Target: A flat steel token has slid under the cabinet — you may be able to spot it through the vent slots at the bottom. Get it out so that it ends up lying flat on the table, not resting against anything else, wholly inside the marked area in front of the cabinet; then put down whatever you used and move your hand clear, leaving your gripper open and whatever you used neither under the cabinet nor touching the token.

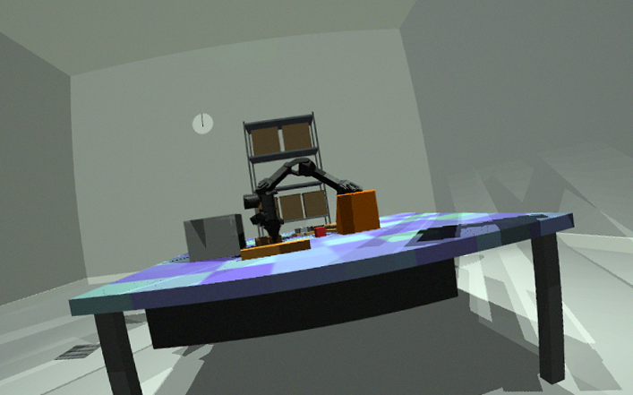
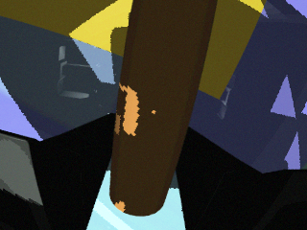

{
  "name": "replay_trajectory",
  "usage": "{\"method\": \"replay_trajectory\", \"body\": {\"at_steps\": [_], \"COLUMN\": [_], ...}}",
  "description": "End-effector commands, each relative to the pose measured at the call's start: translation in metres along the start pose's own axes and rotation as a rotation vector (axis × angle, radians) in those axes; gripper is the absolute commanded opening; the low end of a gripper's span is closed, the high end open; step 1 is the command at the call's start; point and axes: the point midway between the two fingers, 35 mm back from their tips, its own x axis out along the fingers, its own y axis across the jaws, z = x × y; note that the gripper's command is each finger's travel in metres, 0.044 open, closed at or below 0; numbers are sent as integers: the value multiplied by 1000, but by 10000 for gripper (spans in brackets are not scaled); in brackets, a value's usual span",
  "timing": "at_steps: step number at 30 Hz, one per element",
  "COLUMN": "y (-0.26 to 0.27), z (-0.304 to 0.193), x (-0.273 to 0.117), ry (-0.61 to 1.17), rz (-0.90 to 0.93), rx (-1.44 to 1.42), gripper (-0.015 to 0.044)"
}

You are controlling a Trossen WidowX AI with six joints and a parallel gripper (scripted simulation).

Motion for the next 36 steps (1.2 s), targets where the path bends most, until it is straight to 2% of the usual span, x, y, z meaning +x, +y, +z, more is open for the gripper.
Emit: {"method": "replay_trajectory", "body": {"at_steps": [1, 36], "y": [3, 0], "z": [-4, -38], "x": [1, 1], "ry": [2, 4], "rz": [10, 10], "rx": [-2, -3], "gripper": [0, 0]}}
